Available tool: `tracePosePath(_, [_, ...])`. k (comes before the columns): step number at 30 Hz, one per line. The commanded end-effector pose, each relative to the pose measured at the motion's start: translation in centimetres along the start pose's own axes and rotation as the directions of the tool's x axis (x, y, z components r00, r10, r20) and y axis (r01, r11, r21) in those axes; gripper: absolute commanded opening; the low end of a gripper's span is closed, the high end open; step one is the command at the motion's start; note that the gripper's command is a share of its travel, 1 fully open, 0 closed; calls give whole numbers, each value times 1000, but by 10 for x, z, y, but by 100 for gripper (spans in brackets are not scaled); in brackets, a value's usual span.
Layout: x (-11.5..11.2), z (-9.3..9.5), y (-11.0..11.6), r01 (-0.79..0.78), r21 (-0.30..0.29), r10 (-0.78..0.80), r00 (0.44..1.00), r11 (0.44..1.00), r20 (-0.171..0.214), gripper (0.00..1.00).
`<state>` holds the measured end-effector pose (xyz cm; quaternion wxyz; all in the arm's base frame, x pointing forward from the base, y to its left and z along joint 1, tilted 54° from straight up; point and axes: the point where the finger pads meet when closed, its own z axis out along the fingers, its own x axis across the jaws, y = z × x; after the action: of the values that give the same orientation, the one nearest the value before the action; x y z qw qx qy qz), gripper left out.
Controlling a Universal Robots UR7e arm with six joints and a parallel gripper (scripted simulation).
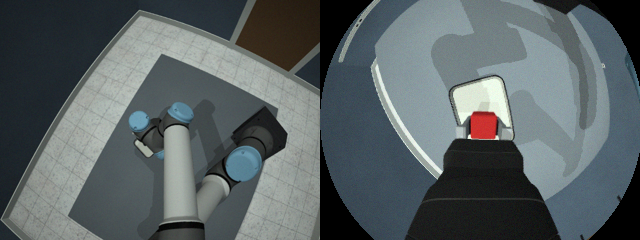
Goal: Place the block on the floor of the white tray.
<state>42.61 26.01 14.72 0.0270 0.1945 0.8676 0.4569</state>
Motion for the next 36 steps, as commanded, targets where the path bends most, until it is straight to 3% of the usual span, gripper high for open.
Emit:
tracePosePath(1, [0,1,0,0,0,0,1000,1000,1,0])
tracePosePath(8, [0,9,0,0,0,0,1000,1000,1,0])
tracePosePath(23, [0,48,0,0,0,0,1000,1000,1,0])
tracePosePath(36, [0,56,0,0,0,0,1000,1000,1,0])
